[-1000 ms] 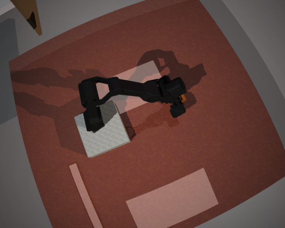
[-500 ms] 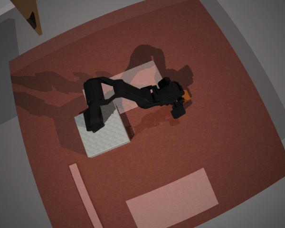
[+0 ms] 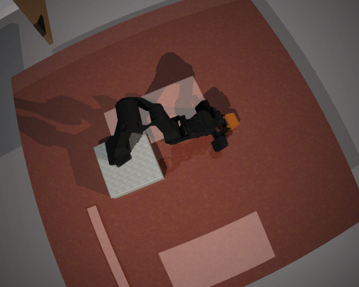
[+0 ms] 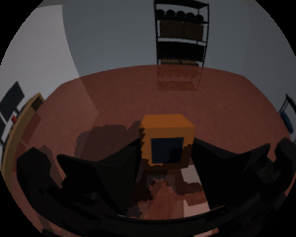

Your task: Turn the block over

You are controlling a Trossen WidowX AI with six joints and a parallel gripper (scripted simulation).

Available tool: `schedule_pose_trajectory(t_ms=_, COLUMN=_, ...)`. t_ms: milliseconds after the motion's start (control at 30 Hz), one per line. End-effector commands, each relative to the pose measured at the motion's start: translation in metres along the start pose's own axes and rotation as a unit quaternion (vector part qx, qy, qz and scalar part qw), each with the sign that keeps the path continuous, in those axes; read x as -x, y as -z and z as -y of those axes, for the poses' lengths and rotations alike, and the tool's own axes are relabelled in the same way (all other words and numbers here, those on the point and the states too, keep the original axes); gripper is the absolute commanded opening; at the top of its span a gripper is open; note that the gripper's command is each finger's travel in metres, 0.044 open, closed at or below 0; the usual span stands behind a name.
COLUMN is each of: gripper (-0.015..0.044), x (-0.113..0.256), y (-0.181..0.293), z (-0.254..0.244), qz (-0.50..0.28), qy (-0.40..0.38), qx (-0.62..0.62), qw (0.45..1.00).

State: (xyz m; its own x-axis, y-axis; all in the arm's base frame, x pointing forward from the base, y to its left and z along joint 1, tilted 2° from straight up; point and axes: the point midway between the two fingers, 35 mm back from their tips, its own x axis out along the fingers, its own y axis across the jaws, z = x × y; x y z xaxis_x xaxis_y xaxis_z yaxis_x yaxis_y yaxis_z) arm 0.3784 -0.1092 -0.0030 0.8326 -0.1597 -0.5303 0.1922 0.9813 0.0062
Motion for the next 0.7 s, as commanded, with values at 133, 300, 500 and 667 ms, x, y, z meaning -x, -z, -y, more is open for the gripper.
schedule_pose_trajectory(t_ms=133, gripper=0.0, x=0.0069, y=0.0063, z=-0.0016, qz=0.03, qy=-0.003, qx=-0.002, qw=1.0)
schedule_pose_trajectory(t_ms=300, gripper=0.0, x=0.0076, y=0.0056, z=-0.0016, qz=0.036, qy=-0.003, qx=-0.002, qw=0.999)
schedule_pose_trajectory(t_ms=500, gripper=0.0, x=0.0076, y=0.0056, z=-0.0016, qz=0.036, qy=-0.003, qx=-0.002, qw=0.999)
schedule_pose_trajectory(t_ms=667, gripper=0.0053, x=0.0076, y=0.0056, z=-0.0016, qz=0.036, qy=-0.003, qx=-0.002, qw=0.999)
